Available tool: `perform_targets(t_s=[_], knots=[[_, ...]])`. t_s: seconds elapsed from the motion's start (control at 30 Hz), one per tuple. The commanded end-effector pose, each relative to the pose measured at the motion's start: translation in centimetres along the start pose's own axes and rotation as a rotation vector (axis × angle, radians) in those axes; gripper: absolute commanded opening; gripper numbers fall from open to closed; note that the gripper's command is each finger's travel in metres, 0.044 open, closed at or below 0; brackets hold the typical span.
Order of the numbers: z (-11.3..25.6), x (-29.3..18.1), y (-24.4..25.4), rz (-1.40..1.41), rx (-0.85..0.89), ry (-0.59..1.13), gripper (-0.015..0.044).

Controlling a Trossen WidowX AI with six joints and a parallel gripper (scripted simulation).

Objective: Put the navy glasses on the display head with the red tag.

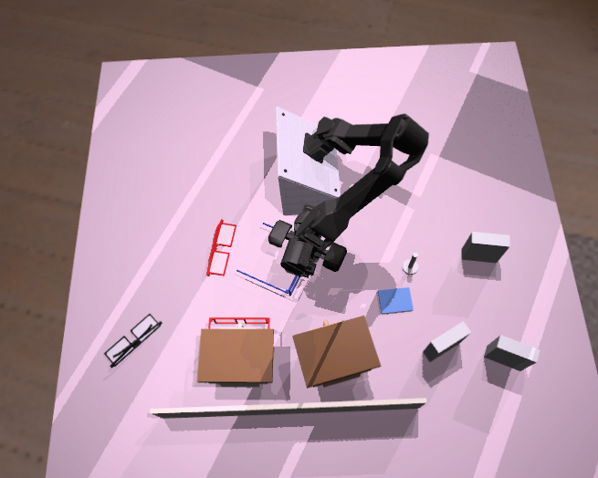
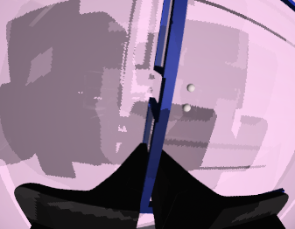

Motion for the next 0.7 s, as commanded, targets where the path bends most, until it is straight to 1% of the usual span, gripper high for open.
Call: perform_targets(t_s=[0.0,0.33,0.47,0.67], knots=[[-0.37,-0.19,-0.09,-0.007,0.005,0.004,0.0],[-1.25,-0.38,-0.11,-0.007,0.006,0.006,0.0],[-0.99,-0.2,-0.02,0.0,0.002,0.002,0.0105],[-0.98,-0.2,-0.03,0.0,0.002,0.002,0.0108]])
Point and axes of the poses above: the point midway between the two fingers, 35 mm back from their tips, its own z axis back along the fingers, its own y axis across the jaws, x = y × z, the point moved 4 cm from there along z, back along the fingers, and after that the axes turned 9 degrees about -z, right-handed, at the moved point
